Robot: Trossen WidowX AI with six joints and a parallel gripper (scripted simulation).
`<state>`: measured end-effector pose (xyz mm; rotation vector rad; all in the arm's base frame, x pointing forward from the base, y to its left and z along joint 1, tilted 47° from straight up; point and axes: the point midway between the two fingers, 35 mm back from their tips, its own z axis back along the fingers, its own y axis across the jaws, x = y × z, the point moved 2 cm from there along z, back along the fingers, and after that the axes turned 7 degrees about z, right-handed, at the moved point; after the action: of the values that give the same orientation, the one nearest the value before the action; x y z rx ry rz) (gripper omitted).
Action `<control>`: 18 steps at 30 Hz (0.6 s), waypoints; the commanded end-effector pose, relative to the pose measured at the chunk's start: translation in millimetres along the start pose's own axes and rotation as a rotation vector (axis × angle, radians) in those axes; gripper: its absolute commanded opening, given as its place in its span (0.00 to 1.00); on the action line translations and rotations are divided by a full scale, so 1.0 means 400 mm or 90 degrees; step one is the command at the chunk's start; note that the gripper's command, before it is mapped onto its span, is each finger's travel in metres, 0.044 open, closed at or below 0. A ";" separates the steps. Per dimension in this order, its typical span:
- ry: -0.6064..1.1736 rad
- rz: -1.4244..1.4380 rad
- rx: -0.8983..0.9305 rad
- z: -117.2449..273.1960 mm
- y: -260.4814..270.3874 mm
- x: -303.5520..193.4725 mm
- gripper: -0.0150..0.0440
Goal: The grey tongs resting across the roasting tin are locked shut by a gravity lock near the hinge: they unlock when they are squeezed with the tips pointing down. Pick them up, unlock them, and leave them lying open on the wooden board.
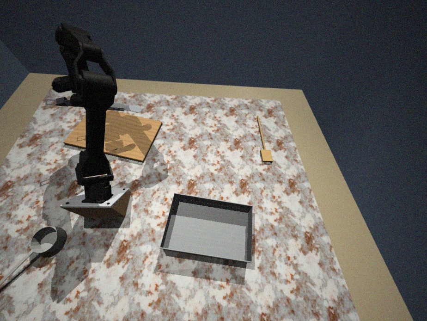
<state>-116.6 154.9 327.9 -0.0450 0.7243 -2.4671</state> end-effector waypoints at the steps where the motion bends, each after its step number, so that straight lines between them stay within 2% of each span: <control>1: -0.038 0.003 0.006 0.006 0.011 -0.004 0.00; 18: -0.196 0.006 -0.016 0.028 0.023 -0.012 0.00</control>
<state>-107.2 149.2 329.9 -0.3622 0.6089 -2.3935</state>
